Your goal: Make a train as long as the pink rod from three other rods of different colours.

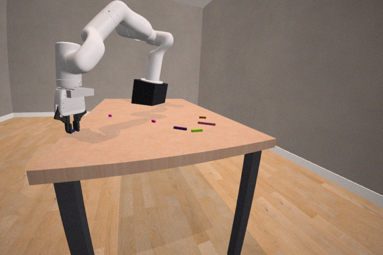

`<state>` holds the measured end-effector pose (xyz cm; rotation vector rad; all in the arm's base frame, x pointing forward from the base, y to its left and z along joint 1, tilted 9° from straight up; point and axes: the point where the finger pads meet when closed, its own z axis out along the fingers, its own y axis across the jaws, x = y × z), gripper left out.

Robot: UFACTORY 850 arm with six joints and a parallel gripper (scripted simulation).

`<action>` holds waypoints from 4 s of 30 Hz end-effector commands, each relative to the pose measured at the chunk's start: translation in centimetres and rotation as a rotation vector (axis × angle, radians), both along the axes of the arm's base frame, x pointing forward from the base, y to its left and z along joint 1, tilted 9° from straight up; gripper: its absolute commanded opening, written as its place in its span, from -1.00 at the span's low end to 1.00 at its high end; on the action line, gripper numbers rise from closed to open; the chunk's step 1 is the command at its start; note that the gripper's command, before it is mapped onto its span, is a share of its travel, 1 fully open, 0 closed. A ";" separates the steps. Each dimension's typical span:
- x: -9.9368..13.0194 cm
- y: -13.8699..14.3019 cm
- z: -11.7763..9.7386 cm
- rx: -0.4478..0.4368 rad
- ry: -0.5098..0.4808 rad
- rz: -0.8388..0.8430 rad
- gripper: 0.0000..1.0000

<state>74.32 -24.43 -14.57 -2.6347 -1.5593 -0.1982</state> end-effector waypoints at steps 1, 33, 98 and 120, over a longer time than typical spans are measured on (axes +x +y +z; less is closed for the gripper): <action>0.1 -0.1 0.2 -0.001 -0.002 0.000 -0.51; 0.1 -0.1 0.2 -0.001 -0.002 0.000 -0.92; -0.3 4.5 10.5 0.012 -0.017 0.056 -0.92; -3.0 20.5 11.8 0.028 -0.047 0.208 -0.92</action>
